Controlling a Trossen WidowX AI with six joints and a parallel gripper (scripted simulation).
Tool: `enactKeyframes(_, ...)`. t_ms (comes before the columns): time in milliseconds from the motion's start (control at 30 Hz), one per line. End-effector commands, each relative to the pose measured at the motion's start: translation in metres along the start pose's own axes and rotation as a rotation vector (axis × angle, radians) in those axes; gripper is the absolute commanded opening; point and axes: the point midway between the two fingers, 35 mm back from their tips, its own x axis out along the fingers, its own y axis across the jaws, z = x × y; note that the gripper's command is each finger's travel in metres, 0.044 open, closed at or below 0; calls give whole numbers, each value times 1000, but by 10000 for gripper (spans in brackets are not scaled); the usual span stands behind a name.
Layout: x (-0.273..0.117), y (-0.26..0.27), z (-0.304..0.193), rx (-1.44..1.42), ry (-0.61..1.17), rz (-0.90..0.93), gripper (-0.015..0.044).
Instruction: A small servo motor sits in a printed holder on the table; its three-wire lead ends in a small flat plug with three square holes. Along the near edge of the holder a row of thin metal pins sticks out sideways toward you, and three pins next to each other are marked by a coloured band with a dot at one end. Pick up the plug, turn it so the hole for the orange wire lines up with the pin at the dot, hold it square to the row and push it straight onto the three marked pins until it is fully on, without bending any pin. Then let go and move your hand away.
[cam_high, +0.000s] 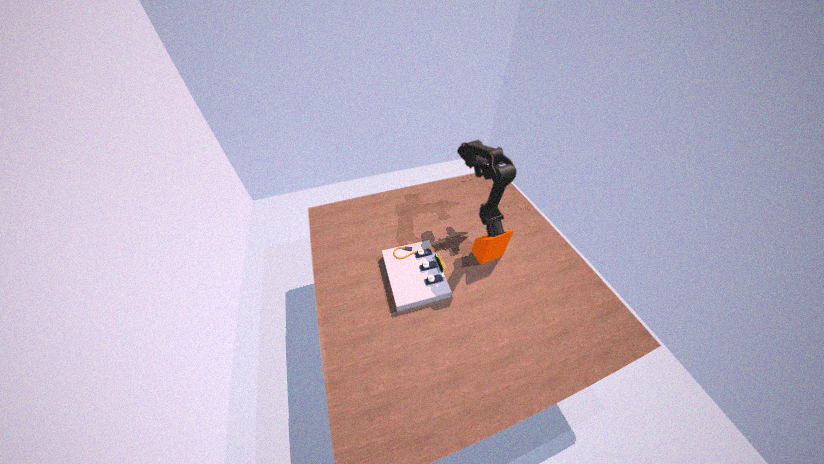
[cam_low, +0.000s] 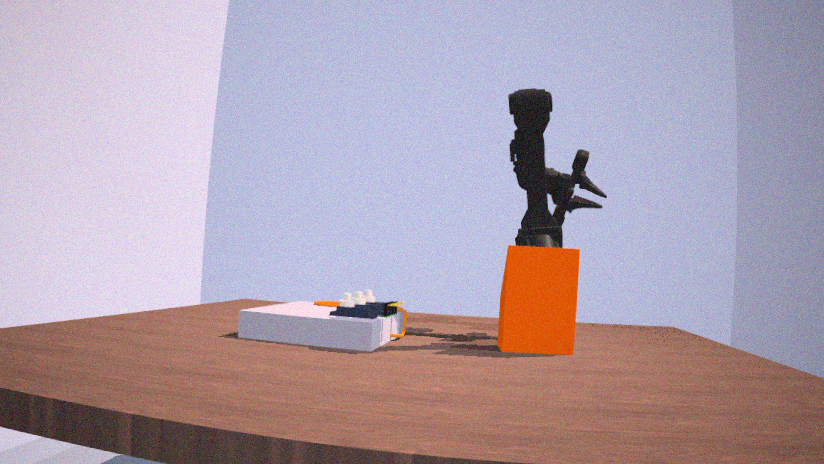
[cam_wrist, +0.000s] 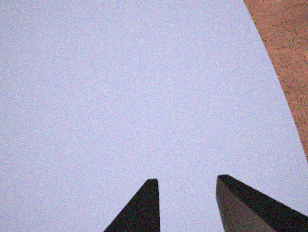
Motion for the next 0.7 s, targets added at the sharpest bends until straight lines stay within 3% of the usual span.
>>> enactKeyframes(0, 0, -15, 0, 48, -4, -67, 115)
enactKeyframes(667, -10, -65, -2, 286, -37, -300, 115)
